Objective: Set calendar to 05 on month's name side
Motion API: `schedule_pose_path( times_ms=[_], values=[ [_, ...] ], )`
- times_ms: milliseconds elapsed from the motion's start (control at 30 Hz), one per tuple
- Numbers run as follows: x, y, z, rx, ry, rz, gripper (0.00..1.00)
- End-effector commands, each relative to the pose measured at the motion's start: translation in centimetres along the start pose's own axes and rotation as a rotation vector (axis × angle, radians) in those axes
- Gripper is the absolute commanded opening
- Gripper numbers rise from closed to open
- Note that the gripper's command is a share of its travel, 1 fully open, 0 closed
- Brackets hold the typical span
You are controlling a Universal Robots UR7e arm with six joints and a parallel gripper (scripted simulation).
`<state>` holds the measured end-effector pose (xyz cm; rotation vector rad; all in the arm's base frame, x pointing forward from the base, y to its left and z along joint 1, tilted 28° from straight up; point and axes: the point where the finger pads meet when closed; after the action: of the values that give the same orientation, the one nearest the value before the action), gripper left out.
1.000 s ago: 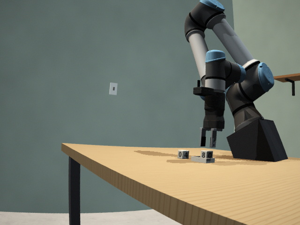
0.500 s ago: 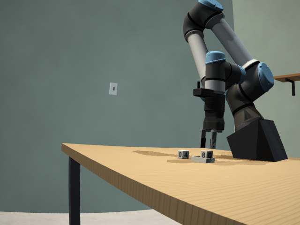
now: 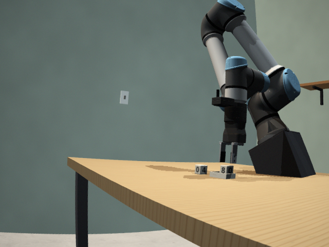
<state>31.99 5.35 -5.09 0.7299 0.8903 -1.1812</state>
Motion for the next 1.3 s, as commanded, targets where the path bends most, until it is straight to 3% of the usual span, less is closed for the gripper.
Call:
schedule_pose_path(
  times_ms=[0,667,1267],
  values=[
    [0.0,0.0,0.0,0.000,0.000,0.001,0.90],
    [0.1,0.0,0.0,0.000,0.000,0.001,0.90],
    [2.5,0.0,0.0,0.000,0.000,0.001,0.90]
  ],
)
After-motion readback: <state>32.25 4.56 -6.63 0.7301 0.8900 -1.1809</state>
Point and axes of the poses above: the point where the finger pads meet when closed, its own x axis out along the fingers, its own z axis across the jaws, y = z × x, and after that the axes turned 5 degrees about -x, right-handed
